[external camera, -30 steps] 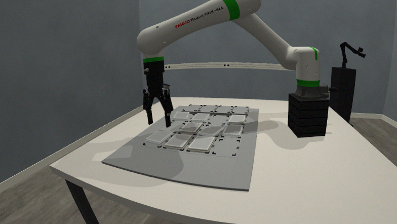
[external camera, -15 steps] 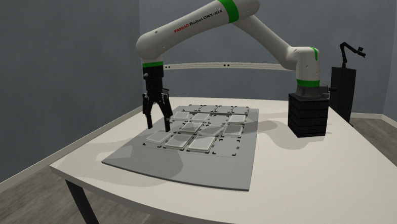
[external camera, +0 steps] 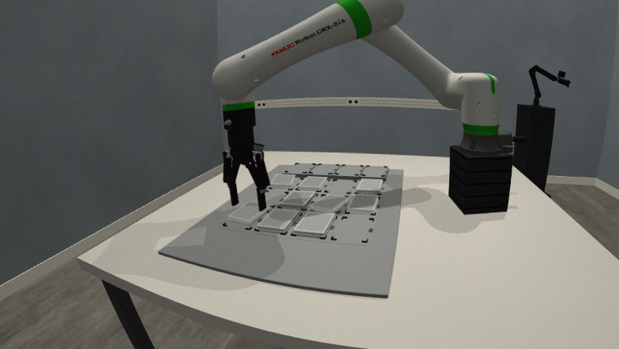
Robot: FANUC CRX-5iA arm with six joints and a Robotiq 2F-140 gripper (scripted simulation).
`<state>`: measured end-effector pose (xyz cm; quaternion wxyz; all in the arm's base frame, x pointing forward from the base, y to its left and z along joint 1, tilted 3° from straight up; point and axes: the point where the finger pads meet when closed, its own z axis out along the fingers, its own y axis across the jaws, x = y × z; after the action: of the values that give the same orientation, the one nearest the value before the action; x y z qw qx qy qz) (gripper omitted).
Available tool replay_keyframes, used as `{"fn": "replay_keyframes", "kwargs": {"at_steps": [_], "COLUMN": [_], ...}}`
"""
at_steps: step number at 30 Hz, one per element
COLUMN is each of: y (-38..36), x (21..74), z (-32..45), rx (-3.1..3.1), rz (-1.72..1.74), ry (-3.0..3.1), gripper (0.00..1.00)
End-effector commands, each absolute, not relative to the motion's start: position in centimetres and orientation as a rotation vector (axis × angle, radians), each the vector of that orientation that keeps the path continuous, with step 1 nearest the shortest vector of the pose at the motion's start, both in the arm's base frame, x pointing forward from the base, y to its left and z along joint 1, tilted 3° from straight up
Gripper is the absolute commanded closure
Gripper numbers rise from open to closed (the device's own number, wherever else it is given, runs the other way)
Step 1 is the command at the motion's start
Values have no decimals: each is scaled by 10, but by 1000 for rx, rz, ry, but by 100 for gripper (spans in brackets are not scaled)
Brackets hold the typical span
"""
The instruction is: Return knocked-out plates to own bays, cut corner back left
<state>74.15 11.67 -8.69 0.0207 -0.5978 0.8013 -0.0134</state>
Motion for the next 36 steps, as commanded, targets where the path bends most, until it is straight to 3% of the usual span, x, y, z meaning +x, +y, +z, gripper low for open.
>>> {"fn": "replay_keyframes", "kwargs": {"at_steps": [1, 36], "y": [117, 117], "x": [743, 744], "z": [-86, -106], "rx": [-1852, -1852], "rz": [-44, -44], "ry": [2482, 2482], "gripper": [30, 30]}}
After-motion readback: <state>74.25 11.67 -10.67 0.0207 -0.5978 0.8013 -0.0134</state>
